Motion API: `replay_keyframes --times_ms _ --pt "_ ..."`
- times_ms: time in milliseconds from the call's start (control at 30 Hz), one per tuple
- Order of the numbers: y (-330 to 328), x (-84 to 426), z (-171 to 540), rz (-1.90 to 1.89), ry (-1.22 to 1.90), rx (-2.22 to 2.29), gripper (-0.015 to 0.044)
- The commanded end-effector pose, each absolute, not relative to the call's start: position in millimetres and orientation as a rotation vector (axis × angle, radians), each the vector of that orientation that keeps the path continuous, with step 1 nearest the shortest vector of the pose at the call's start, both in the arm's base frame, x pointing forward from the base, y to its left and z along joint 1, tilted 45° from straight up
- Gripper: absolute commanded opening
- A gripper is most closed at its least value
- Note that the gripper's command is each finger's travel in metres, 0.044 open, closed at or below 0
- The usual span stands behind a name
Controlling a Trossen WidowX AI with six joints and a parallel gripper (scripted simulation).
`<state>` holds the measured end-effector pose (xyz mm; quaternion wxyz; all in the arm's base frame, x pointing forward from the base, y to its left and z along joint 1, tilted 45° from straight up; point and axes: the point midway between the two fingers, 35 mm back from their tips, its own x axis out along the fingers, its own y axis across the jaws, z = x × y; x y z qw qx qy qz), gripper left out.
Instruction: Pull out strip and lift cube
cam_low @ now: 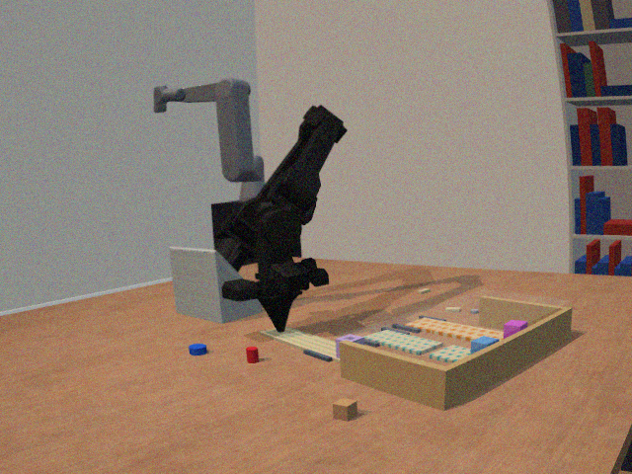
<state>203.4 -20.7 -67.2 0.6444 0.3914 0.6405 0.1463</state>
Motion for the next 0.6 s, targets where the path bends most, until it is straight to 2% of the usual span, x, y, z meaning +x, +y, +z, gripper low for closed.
replay_keyframes --times_ms 0,267,433,567 --pt "-15 196 -69 0.338 1.483 0.896 0.0" --pt "-15 196 -69 0.338 1.483 0.896 0.0" --pt "-49 200 -40 0.335 1.482 0.894 0.0" --pt "-51 199 -38 0.336 1.484 0.894 0.0"
